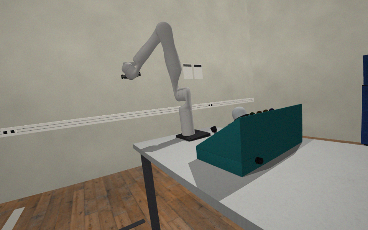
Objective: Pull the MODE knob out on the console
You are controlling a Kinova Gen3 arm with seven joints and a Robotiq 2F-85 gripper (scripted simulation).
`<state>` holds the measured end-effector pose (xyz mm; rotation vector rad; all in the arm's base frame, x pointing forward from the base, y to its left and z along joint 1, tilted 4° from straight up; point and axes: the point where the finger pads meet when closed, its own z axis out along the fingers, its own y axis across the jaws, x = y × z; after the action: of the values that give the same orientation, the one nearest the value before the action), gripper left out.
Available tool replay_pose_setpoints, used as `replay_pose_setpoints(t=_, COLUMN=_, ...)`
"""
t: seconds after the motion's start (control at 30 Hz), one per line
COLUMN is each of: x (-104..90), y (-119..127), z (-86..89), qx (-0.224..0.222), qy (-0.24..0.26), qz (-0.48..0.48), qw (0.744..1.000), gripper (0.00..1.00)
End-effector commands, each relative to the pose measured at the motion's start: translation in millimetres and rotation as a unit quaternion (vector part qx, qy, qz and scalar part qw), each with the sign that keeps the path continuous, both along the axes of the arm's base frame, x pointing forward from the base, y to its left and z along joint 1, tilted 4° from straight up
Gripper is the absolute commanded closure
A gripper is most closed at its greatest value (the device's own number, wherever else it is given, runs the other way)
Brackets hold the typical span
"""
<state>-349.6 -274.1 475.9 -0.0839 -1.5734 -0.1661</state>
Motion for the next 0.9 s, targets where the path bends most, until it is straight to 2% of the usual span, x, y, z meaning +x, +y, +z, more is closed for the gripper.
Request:
replay_pose_setpoints(t=0.0, x=-6.1, y=14, z=2.6, qx=0.001, qy=0.000, qz=-0.018, qw=1.000, gripper=0.00)
replay_pose_setpoints(t=0.33, x=-23.5, y=72, z=9.7, qx=0.006, qy=-0.003, qz=-0.089, qw=0.996, gripper=0.00)
replay_pose_setpoints(t=0.4, x=-23.5, y=72, z=9.7, qx=0.006, qy=-0.003, qz=-0.089, qw=0.996, gripper=0.00)
replay_pose_setpoints(t=0.43, x=-25.3, y=81, z=10.6, qx=0.007, qy=-0.003, qz=-0.099, qw=0.995, gripper=0.00)
replay_pose_setpoints(t=0.5, x=-31.3, y=118, z=14.2, qx=0.009, qy=-0.007, qz=-0.144, qw=0.989, gripper=0.00)
replay_pose_setpoints(t=0.57, x=-32.0, y=125, z=14.8, qx=0.010, qy=-0.007, qz=-0.153, qw=0.988, gripper=0.00)
replay_pose_setpoints(t=0.87, x=-33.3, y=190, z=19.2, qx=0.012, qy=-0.016, qz=-0.230, qw=0.973, gripper=0.00)
